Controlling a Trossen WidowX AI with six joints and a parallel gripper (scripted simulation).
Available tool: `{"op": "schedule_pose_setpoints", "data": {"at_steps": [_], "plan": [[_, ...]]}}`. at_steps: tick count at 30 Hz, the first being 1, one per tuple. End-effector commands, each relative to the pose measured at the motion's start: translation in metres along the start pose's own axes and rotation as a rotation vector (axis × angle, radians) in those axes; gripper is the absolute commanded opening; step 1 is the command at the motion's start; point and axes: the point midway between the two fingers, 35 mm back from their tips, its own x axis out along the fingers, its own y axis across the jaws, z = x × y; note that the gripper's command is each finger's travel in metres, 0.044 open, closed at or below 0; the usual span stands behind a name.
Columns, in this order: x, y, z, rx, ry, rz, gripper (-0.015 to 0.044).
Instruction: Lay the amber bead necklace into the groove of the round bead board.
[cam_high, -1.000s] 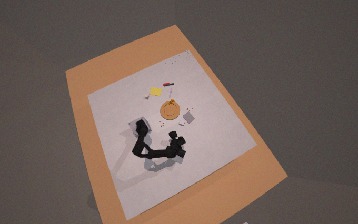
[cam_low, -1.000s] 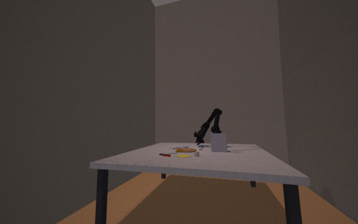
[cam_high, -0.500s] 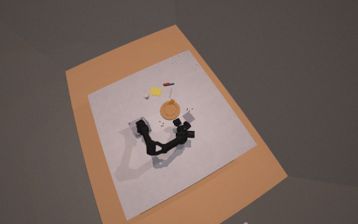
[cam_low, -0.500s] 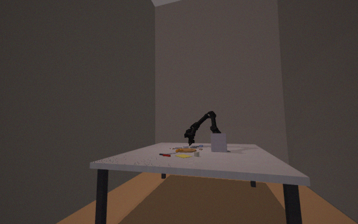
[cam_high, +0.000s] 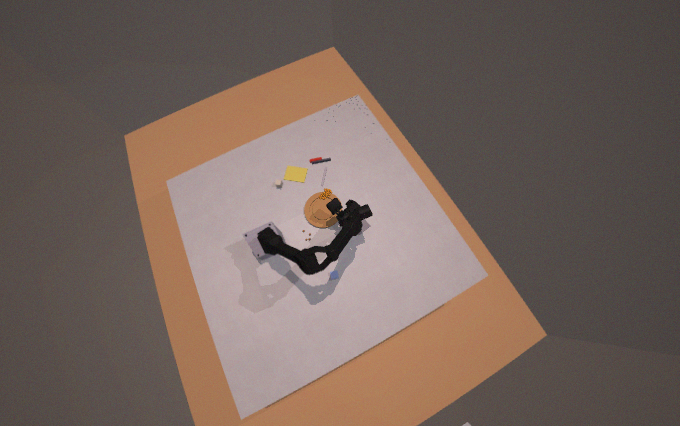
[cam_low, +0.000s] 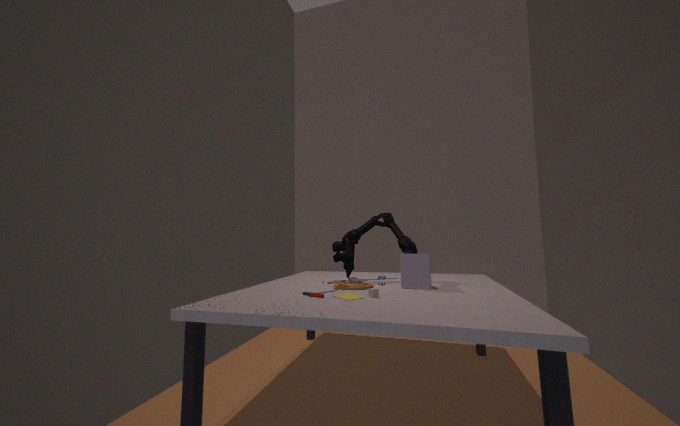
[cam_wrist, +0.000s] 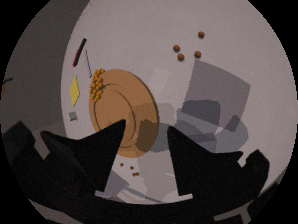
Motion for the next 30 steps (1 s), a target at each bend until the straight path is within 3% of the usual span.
{"op": "schedule_pose_setpoints", "data": {"at_steps": [1, 16, 30], "plan": [[0.013, 0.036, 0.017, -0.057, 0.063, -0.081, 0.0250], [0.056, 0.155, 0.039, -0.260, 0.131, -0.424, 0.0250], [0.061, 0.154, 0.040, -0.258, 0.123, -0.421, 0.0250]]}}
